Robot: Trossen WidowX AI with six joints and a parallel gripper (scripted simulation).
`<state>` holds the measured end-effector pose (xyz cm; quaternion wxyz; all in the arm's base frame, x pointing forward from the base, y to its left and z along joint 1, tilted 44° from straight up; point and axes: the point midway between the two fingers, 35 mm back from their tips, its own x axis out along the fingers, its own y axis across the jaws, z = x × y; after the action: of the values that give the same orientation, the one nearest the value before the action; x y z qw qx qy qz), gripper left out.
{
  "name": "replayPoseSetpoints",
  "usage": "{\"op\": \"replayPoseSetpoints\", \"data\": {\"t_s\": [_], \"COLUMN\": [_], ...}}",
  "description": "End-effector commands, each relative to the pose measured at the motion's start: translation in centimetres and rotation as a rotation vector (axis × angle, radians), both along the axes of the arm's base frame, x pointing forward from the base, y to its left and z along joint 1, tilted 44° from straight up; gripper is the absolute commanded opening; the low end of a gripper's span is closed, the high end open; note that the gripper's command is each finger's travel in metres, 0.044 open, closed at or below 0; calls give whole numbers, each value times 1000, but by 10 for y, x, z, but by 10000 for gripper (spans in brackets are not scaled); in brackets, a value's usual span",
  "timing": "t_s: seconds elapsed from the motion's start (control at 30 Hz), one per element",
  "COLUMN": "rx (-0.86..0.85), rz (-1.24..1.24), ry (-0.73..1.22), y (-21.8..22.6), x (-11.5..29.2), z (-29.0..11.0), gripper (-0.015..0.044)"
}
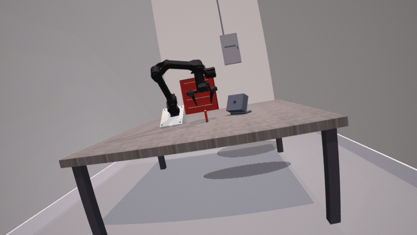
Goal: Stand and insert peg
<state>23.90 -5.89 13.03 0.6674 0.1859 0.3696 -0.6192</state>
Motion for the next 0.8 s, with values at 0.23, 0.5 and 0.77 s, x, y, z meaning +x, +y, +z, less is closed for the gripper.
{"op": "replayPoseSetpoints", "data": {"t_s": [0.23,0.5,0.77], "rx": [-16,-24,-32], "rz": [-213,-360,-507], "ry": [-208,-349,-489], "y": [-2,-3,-4], "x": [0,0,0], "z": [-1,-2,-3], "gripper": [440,440,440]}}
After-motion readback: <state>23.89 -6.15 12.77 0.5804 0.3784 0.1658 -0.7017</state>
